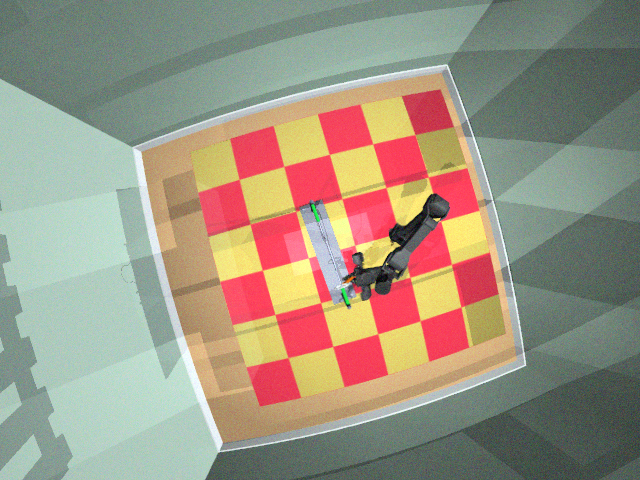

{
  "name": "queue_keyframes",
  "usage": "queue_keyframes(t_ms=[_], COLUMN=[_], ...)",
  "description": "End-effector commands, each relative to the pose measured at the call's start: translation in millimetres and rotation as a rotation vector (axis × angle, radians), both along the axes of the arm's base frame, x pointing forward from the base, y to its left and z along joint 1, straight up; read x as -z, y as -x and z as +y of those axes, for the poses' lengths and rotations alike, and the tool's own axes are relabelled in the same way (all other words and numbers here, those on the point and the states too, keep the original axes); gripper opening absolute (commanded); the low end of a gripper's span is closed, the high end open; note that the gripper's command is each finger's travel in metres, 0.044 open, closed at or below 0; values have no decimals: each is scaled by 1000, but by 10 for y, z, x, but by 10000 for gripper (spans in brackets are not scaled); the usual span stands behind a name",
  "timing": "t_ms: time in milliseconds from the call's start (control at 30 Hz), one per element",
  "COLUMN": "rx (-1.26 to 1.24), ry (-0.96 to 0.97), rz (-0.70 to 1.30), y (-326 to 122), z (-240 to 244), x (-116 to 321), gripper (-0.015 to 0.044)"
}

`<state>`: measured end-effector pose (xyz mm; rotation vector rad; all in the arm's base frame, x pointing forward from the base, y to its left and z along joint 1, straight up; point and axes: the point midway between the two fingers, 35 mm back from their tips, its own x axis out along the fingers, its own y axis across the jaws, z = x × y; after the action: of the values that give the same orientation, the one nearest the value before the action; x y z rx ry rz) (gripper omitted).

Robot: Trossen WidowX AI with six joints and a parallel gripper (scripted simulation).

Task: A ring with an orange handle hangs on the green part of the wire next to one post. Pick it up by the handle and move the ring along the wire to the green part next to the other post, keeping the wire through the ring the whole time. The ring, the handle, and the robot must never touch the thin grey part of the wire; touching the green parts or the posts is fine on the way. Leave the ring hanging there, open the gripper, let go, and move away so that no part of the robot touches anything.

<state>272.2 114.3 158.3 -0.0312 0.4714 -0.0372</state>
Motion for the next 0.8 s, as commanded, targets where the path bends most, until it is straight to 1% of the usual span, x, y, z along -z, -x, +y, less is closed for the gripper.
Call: queue_keyframes(t_ms=[0, 767], rx=[2, 3], ry=[-1, -2], rz=[1, -2], y=[5, 19], z=[45, 234], x=[1, 25], gripper=[-150, -150])
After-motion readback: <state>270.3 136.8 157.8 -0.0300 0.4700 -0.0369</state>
